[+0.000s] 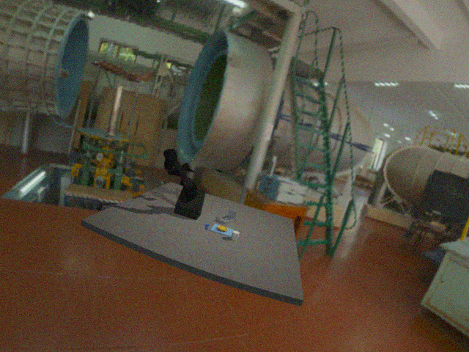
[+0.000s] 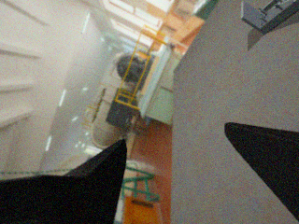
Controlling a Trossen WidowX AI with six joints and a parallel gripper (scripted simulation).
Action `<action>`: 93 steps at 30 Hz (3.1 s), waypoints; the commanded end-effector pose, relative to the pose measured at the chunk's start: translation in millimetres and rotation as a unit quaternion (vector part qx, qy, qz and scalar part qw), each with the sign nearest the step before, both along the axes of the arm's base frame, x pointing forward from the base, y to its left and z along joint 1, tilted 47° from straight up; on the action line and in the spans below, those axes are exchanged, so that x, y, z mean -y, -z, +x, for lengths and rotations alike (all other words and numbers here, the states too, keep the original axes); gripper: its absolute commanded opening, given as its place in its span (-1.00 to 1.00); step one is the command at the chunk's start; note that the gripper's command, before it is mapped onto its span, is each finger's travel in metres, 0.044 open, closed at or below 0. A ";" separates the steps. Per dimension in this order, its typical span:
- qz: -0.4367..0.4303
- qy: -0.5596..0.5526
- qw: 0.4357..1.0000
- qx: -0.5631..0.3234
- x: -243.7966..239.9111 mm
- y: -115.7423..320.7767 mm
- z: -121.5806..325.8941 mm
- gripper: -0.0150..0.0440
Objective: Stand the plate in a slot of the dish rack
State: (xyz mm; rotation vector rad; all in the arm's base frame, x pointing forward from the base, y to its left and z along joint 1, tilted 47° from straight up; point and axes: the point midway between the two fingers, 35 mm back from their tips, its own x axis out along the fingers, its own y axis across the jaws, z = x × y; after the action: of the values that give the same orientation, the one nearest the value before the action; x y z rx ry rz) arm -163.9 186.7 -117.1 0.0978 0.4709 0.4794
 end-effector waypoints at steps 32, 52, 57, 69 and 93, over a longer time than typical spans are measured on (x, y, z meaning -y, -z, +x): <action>-0.356 0.223 0.905 -0.061 -98.1 -105.1 231.8 0.86; -0.530 0.257 0.765 -0.260 51.4 -207.2 435.2 0.86; -0.550 0.248 0.731 -0.319 119.4 -235.4 456.4 0.86; -0.552 0.242 0.724 -0.336 167.0 -214.2 470.3 0.86; -0.555 0.245 0.721 -0.334 237.5 -160.2 482.4 0.86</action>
State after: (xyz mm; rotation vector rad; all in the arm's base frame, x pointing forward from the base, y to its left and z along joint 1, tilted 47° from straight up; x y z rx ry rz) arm 318.8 -45.2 47.9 -0.7861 1.3375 -0.4586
